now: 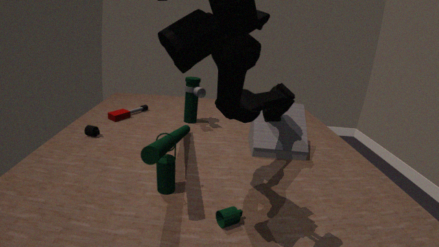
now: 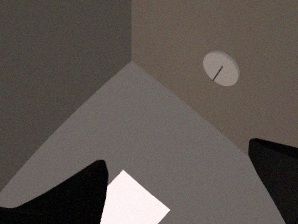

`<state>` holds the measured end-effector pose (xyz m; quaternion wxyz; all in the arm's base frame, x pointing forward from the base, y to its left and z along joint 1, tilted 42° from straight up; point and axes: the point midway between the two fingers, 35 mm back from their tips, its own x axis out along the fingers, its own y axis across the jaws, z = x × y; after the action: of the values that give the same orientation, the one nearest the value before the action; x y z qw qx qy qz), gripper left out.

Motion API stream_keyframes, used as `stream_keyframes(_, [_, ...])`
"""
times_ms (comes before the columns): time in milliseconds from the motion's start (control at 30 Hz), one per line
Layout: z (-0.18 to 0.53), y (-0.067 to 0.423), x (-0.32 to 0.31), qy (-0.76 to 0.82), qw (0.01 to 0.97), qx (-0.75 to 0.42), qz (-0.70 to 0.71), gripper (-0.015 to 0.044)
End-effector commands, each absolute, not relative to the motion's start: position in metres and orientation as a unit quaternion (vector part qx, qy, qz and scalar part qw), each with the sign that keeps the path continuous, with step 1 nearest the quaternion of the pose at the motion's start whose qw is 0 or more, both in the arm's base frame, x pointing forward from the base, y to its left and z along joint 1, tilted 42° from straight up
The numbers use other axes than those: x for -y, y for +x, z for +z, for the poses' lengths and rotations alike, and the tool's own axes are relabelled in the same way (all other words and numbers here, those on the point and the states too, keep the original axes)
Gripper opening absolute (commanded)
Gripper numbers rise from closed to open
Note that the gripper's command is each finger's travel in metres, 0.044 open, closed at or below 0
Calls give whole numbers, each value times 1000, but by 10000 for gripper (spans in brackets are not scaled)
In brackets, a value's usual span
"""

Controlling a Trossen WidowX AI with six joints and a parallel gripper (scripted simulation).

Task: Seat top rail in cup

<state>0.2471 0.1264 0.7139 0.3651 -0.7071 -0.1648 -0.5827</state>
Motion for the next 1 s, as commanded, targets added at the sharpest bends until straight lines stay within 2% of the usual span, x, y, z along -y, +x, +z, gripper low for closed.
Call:
stream_keyframes(0, [715, 244, -125, -705, 367, 165, -584, 426])
stream_keyframes(33, [717, 236, -122, -697, 374, 166, -589, 440])
stream_keyframes(167, [731, 174, -92, -637, 428, 169, -618, 440])
stream_keyframes(300, [734, 134, -63, -591, 471, 168, -633, 440])
stream_keyframes(567, [716, 52, 43, -451, 603, 144, -642, 440])
stream_keyframes(767, [680, 31, 123, -350, 698, 114, -614, 440])
stream_keyframes(967, [631, 42, 190, -259, 782, 74, -562, 440])
